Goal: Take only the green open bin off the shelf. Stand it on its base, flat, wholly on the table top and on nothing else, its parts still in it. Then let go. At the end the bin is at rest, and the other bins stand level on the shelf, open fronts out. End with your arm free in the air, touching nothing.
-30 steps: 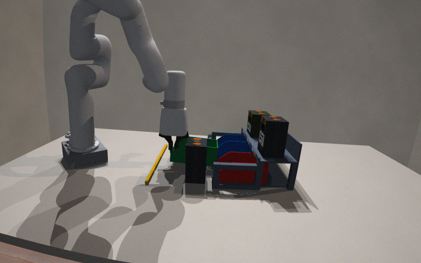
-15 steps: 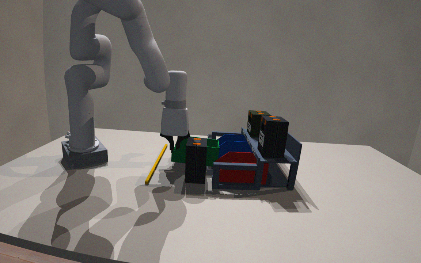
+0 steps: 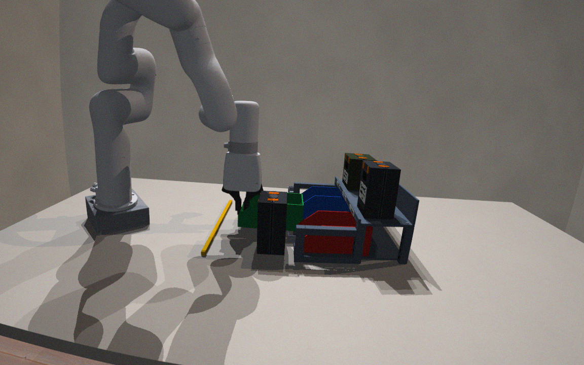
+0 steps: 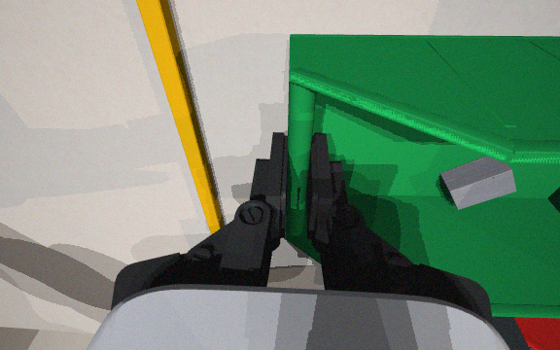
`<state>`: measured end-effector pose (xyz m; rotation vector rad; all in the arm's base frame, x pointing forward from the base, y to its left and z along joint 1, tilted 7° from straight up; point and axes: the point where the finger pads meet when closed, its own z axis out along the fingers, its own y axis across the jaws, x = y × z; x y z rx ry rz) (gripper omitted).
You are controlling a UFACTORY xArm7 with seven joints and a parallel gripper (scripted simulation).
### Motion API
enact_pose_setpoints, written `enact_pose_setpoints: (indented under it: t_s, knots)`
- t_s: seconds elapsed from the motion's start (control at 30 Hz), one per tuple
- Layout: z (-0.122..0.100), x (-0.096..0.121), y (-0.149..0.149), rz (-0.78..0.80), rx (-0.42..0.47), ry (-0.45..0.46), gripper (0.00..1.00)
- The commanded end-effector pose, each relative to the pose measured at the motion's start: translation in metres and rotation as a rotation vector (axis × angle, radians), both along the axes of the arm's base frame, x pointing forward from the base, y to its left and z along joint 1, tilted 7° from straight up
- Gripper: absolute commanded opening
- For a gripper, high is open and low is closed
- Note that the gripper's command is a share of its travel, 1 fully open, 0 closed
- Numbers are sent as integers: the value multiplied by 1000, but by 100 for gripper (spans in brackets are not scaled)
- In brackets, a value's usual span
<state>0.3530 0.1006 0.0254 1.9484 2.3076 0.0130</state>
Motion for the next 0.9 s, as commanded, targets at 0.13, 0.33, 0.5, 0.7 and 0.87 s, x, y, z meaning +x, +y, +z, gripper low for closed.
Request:
enact_pose_setpoints:
  t_s: [0.13, 0.33, 0.5, 0.7, 0.87]
  knots:
    - [0, 2, 1, 0, 0, -5, 0]
    - [-3, 2, 0, 0, 0, -5, 0]
    - [-7, 3, 0, 0, 0, -5, 0]
    - [-7, 3, 0, 0, 0, -5, 0]
    - [-9, 3, 0, 0, 0, -5, 0]
